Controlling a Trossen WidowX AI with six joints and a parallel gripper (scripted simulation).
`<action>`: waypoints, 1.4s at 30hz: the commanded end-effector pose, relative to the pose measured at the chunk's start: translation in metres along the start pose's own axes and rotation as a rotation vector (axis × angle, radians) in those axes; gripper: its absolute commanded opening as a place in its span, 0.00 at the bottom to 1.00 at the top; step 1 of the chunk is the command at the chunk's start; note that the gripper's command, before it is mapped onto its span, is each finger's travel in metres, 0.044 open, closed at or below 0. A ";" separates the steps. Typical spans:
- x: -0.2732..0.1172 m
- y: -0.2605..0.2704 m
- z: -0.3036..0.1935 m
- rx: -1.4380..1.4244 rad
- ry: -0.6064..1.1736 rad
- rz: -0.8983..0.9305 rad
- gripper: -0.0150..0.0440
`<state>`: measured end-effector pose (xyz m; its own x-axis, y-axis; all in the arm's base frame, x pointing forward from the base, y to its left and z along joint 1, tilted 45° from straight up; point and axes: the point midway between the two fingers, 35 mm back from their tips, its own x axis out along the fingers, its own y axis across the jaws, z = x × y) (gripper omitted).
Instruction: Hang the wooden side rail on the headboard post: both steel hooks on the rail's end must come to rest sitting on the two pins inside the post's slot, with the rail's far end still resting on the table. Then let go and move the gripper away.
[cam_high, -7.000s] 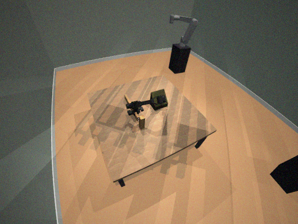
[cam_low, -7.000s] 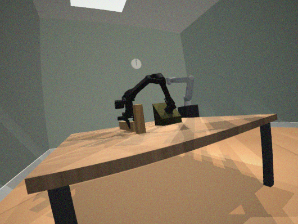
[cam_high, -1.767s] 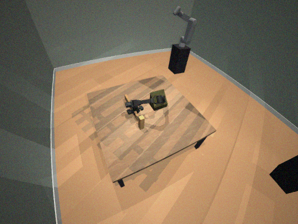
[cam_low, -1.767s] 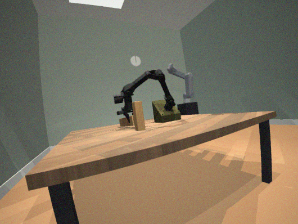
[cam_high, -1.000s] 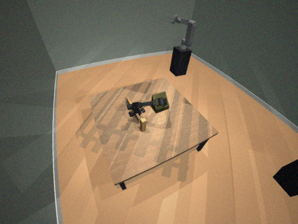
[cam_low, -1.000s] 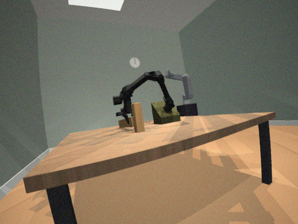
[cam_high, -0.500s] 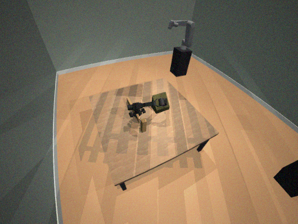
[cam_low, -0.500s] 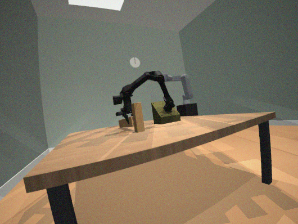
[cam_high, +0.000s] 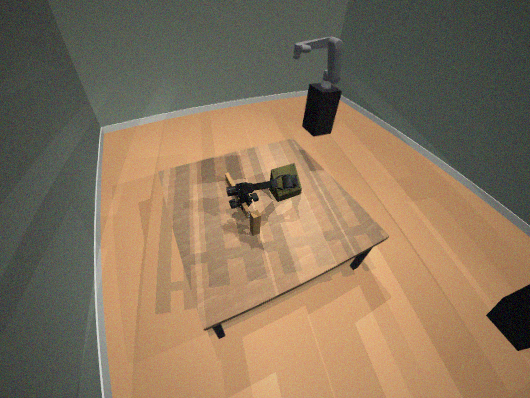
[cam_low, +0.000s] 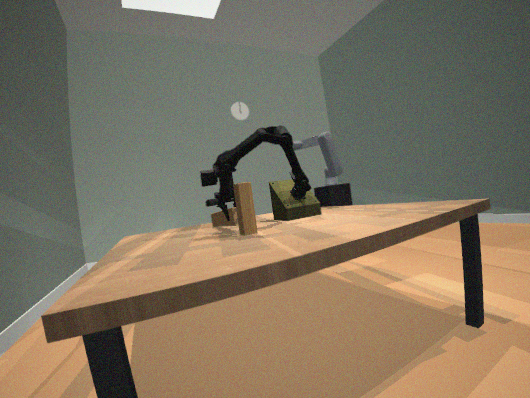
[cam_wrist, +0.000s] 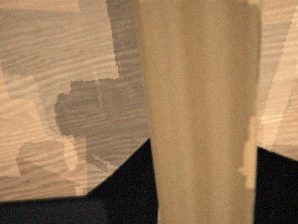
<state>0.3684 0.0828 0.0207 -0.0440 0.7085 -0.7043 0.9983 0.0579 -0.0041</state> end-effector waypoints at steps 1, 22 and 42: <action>-0.005 0.002 0.000 -0.005 -0.008 0.015 0.25; -0.006 0.001 -0.003 -0.005 -0.008 0.014 0.25; -0.006 0.002 -0.005 -0.005 -0.007 0.014 0.25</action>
<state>0.3676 0.0850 0.0230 -0.0455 0.7075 -0.7052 0.9982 0.0596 -0.0046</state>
